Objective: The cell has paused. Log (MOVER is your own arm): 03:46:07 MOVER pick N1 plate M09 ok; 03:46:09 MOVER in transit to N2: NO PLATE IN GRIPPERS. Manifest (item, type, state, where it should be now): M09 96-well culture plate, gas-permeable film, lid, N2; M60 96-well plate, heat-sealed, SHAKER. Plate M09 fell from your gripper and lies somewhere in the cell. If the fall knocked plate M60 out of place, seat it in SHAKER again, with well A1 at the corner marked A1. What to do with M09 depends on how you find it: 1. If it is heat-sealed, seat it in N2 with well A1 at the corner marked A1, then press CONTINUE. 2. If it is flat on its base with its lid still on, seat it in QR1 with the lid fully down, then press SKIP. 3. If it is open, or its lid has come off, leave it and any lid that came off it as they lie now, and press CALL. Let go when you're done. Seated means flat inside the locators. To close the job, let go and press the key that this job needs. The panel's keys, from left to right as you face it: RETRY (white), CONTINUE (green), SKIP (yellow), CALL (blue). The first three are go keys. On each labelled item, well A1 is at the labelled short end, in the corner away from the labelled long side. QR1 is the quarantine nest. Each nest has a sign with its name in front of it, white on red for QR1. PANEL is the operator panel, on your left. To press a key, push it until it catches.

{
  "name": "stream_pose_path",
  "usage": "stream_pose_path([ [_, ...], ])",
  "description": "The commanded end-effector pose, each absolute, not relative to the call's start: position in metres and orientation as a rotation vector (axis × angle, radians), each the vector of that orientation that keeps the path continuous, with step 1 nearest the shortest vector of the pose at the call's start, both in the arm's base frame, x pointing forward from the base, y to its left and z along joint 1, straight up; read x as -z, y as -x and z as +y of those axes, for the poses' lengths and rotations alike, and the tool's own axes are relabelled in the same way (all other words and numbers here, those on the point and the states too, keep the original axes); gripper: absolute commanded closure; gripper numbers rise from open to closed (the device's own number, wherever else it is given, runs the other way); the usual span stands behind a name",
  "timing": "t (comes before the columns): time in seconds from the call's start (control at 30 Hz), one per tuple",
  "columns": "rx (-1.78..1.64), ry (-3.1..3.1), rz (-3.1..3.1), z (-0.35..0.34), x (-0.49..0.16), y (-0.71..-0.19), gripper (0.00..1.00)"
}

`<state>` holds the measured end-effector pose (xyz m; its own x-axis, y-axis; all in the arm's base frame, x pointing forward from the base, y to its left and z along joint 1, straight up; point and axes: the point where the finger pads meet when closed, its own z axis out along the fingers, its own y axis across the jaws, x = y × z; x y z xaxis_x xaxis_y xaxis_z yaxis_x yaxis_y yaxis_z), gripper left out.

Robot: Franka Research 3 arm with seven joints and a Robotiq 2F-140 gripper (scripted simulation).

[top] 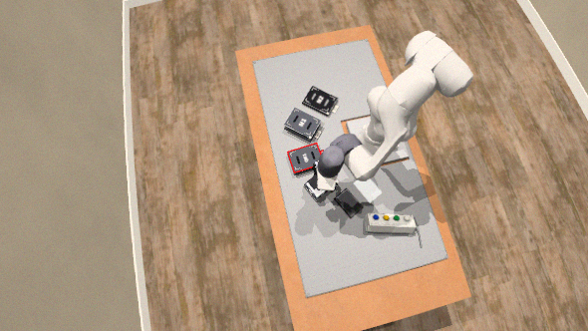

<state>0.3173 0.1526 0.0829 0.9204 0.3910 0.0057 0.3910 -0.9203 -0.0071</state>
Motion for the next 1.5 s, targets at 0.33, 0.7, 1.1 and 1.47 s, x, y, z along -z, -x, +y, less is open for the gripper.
stream_pose_path([
  [0.33,0.008,3.072,-0.627,0.1522,-0.0818,-0.3176,0.9],
  [0.7,0.008,3.072,-0.627,0.1522,-0.0802,-0.3176,0.9],
  [1.1,0.008,3.072,-0.627,0.1522,-0.0773,-0.3176,0.9],
  [1.47,0.008,3.072,-0.627,0.1523,-0.0743,-0.3177,0.9],
])
